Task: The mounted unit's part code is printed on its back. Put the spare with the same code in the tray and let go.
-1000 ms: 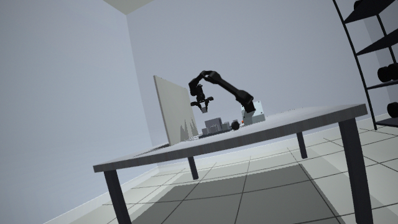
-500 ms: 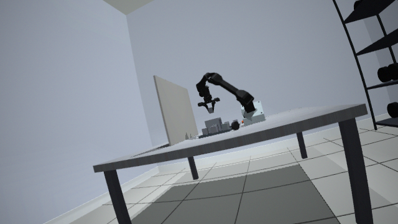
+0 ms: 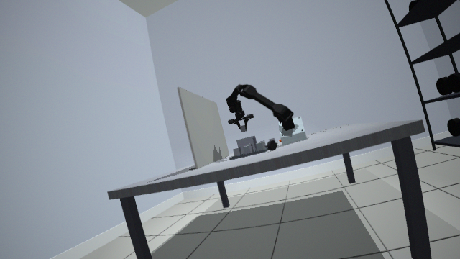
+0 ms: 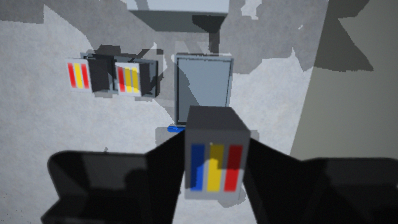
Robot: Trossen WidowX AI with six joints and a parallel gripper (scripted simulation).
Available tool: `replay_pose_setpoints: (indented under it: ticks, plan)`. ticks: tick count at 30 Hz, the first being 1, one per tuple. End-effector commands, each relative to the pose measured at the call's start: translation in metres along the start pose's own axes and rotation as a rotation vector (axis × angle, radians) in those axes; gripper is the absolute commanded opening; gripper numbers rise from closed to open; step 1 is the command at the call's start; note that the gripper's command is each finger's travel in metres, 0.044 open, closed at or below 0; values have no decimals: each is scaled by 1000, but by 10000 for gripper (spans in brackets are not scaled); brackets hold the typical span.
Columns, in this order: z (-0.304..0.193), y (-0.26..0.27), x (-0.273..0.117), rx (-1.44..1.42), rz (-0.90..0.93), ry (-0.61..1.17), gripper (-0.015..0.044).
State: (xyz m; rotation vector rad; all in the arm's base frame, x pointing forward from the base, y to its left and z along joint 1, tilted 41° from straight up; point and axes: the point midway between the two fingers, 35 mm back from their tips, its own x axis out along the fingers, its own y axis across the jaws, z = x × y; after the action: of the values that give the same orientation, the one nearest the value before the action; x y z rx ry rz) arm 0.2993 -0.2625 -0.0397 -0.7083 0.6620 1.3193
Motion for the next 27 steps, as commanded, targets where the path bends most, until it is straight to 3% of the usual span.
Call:
replay_pose_setpoints:
  ticks: [1, 27]
  plan:
    - [0, 0, 4, 6, 0, -3, 0]
    - [-2, -3, 28, 6, -1, -2, 0]
